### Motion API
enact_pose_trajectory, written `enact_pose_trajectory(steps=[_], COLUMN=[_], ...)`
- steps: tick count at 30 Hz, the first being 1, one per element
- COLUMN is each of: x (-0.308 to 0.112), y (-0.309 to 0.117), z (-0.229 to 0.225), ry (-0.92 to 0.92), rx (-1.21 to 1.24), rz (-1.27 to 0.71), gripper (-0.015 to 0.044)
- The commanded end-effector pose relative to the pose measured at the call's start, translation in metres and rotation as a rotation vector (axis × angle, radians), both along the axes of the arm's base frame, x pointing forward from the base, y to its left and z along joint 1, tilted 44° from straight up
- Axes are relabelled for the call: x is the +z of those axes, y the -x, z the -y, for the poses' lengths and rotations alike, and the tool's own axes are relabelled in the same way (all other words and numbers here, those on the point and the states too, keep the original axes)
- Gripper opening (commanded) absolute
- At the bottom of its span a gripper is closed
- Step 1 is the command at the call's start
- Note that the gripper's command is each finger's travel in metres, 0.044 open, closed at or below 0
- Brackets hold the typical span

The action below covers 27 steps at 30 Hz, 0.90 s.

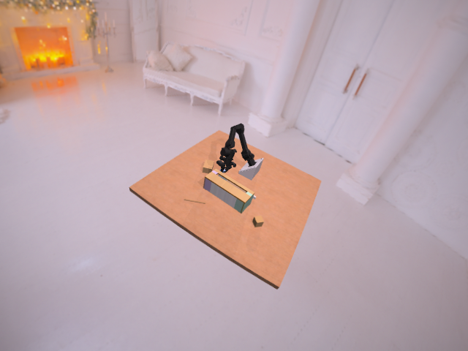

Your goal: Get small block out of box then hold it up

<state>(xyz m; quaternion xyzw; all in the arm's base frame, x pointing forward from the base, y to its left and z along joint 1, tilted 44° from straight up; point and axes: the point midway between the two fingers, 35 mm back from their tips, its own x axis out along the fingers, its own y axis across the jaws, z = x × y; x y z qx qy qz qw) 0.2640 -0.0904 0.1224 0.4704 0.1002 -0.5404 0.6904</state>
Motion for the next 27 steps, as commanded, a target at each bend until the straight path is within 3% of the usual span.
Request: enact_pose_trajectory(steps=[1, 27], x=[0.002, 0.006], y=[0.001, 0.013], z=[-0.003, -0.023], ry=[0.076, 0.51], rx=[0.11, 0.777], rz=[-0.117, -0.849], gripper=[0.0, 0.0])
